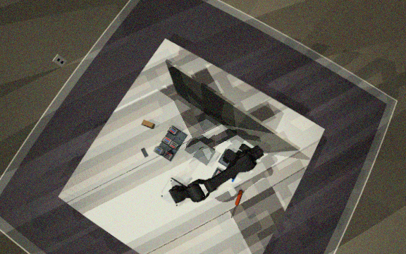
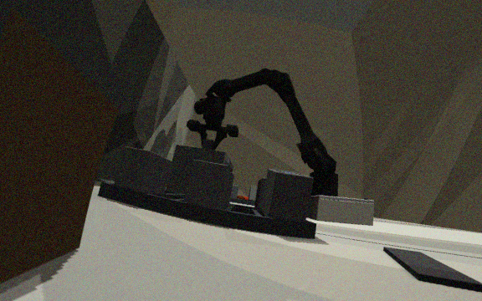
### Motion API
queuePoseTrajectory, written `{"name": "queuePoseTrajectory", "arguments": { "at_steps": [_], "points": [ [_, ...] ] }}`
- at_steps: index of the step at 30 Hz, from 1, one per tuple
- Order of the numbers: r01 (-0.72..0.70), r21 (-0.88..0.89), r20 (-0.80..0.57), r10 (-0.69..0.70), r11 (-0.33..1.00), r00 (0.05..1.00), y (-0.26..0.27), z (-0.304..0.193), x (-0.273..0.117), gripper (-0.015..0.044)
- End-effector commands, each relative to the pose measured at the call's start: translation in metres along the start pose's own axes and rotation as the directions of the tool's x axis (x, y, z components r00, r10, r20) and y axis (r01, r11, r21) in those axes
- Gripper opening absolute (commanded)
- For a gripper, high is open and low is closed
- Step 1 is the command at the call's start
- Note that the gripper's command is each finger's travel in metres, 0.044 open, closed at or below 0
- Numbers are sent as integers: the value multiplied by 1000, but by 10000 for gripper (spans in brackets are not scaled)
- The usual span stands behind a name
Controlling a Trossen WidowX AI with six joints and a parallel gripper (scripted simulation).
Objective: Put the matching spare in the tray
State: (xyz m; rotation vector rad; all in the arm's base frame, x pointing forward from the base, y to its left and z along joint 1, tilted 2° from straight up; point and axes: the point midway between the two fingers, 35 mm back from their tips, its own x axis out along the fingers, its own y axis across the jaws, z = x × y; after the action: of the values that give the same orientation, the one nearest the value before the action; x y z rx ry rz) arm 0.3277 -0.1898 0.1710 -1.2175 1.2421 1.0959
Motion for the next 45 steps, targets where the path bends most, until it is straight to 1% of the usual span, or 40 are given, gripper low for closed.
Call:
{"name": "queuePoseTrajectory", "arguments": {
  "at_steps": [1,45],
  "points": [
    [2,-4,5,-2,1000,1000,-1,0,4,0],
    [2,-4,4,-2,1000,1000,-6,-2,39,0]
  ]
}}
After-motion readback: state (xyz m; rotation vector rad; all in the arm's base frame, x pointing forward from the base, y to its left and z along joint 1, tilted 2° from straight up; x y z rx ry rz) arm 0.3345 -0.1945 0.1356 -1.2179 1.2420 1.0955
